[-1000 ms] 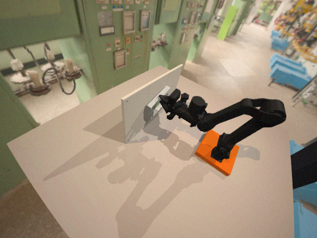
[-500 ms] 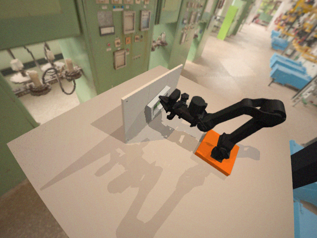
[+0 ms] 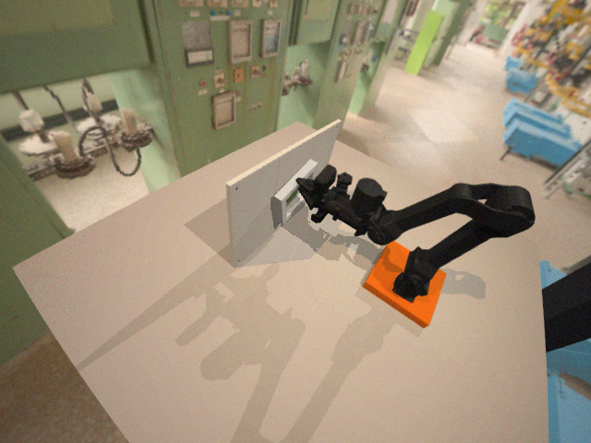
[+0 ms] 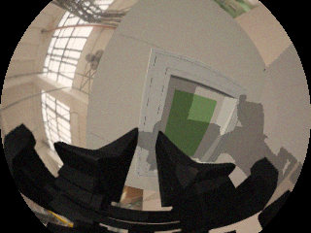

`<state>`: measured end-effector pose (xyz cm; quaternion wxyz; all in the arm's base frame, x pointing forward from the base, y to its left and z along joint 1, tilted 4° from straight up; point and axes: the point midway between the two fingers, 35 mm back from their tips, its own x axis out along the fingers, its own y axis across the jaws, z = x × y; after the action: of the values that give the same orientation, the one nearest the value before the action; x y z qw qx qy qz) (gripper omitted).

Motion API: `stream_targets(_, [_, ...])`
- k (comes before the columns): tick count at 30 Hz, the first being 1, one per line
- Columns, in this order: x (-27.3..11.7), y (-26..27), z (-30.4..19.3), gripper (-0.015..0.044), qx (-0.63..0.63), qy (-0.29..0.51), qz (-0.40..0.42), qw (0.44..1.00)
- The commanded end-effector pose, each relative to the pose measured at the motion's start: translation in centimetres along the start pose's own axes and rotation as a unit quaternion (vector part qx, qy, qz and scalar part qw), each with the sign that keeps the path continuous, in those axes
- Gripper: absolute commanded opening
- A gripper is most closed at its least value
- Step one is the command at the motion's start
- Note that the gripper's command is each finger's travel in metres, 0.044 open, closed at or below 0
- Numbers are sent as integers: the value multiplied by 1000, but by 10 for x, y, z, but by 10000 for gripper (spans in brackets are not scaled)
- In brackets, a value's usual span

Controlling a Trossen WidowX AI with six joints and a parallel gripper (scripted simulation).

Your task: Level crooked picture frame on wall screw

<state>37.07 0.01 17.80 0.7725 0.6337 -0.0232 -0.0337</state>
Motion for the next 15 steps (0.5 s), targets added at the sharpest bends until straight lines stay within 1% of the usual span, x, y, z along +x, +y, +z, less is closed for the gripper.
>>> stream_targets(1, [0,4,0,0,1,1,4,1000])
stream_targets(15, [0,9,0,0,1,1,4,1000])
